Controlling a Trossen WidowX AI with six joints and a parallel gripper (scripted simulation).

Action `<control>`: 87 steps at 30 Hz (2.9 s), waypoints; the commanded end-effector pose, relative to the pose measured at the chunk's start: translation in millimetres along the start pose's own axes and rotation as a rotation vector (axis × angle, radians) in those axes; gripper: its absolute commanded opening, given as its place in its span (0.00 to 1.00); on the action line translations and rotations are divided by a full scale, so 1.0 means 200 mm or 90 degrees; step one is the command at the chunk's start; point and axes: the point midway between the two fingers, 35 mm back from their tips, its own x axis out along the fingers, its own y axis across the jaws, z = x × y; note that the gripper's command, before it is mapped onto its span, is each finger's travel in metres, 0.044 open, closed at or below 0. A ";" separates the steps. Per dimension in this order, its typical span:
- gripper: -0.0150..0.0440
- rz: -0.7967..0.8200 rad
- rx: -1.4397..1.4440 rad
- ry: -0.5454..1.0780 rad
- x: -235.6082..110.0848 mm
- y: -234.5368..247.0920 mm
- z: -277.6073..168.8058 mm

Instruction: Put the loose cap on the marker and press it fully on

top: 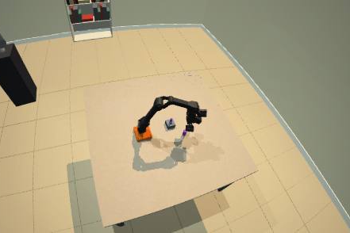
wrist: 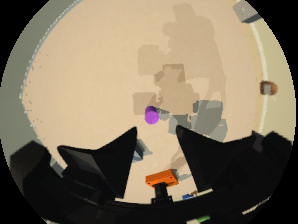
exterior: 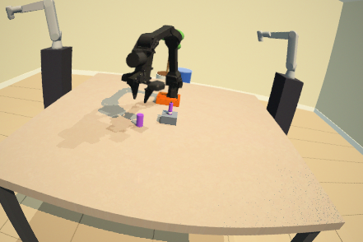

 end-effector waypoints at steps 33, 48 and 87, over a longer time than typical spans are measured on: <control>0.68 0.011 0.033 0.024 0.35 0.01 -0.05; 0.68 0.011 0.033 0.024 0.47 0.02 -0.06; 0.25 0.011 0.033 0.024 0.27 0.01 -0.05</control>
